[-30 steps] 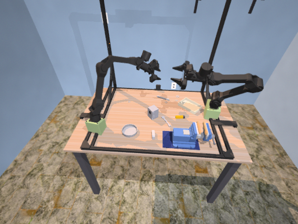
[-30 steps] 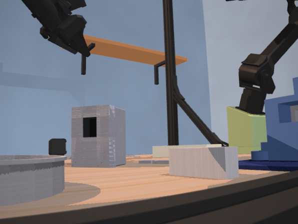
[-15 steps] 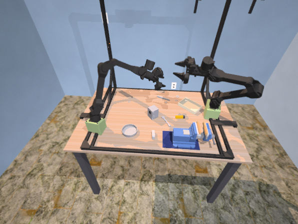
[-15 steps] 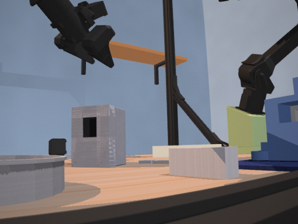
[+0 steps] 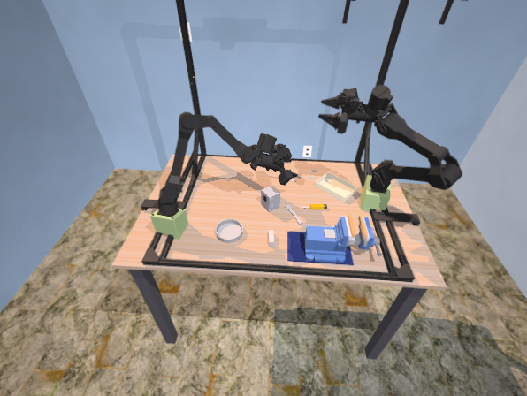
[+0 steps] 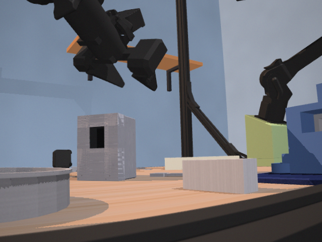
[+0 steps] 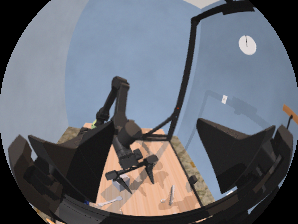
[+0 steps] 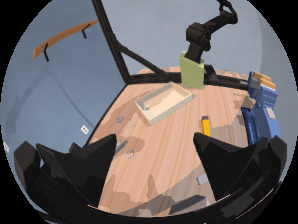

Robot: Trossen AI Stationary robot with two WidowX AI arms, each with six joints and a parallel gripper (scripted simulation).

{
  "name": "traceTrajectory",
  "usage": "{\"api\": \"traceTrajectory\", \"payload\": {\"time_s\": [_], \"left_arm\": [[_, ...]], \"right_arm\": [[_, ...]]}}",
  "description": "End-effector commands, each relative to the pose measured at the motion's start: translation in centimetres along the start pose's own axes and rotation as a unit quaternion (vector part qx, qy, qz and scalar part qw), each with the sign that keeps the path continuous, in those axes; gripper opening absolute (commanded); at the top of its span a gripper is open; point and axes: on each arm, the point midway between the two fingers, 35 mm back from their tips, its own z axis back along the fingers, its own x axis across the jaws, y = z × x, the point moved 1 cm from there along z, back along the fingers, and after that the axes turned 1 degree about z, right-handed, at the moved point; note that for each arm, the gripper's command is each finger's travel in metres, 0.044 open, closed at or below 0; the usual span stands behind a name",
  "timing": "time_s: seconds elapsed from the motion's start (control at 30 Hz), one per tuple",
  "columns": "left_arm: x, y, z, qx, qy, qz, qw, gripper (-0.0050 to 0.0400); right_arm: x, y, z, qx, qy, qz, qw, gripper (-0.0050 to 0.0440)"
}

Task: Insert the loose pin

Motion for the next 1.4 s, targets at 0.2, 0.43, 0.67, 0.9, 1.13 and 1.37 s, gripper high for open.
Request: {"api": "traceTrajectory", "payload": {"time_s": [0.2,0.43,0.67,0.9,1.13,1.37], "left_arm": [[-1.7,-1.7,3.2,-0.001,0.003,-0.041,0.999,0.04],[-2.6,-2.5,6.1,0.001,0.005,-0.081,0.997,0.04],[-2.3,-2.9,8.8,0.002,-0.005,-0.116,0.993,0.04],[-1.6,-3.3,10.6,-0.003,-0.007,-0.094,0.996,0.04],[-1.4,-3.4,11.2,-0.003,-0.007,-0.101,0.995,0.04],[-1.4,-3.4,11.2,-0.003,-0.007,-0.101,0.995,0.04]], "right_arm": [[-6.2,4.0,2.4,-0.003,-0.018,0.056,0.998,0.04],[-9.6,6.8,6.0,-0.021,-0.034,0.111,0.993,0.04],[-11.8,10.7,10.1,-0.021,-0.042,0.15,0.988,0.04],[-9.3,15.3,8.8,0.024,-0.073,0.176,0.981,0.04],[-9.4,15.9,9.7,0.022,-0.079,0.186,0.979,0.04],[-9.4,15.9,9.7,0.022,-0.079,0.186,0.979,0.04]]}}
